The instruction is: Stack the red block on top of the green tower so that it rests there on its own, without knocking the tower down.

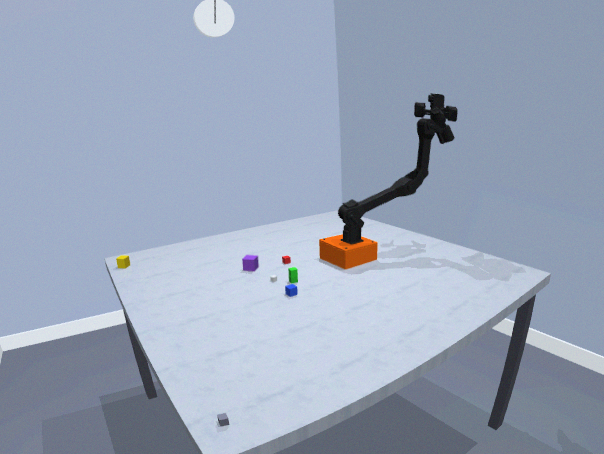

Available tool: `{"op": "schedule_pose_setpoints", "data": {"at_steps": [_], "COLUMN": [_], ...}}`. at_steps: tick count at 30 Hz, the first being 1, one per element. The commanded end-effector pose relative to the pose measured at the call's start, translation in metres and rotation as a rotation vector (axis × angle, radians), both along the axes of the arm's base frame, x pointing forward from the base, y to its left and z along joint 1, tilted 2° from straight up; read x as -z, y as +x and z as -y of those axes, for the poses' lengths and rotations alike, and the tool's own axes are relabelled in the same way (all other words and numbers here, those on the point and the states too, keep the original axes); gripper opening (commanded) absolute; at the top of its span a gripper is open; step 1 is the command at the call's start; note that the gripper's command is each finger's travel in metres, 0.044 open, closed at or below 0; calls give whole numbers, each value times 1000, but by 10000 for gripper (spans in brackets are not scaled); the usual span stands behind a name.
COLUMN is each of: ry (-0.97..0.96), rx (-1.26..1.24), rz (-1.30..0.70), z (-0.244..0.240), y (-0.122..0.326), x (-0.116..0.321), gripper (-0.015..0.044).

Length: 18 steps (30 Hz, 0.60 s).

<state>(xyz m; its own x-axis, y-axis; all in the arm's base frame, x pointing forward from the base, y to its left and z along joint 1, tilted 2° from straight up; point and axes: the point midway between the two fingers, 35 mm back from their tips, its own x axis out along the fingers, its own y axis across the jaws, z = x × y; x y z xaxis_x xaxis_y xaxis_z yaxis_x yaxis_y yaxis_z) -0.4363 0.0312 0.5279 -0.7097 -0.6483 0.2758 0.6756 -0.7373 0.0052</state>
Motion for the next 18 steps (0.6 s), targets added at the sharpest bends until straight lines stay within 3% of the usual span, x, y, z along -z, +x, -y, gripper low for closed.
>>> {"op": "schedule_pose_setpoints", "data": {"at_steps": [1, 5, 10, 18], "ry": [-2, -39, -66, -117], "rx": [1, 13, 4, -70], "rz": [-9, -166, -281, -541], "z": [1, 14, 26, 61], "y": [3, 59, 106, 223], "x": [-3, -59, -94, -148], "gripper": [426, 440, 440, 440]}}
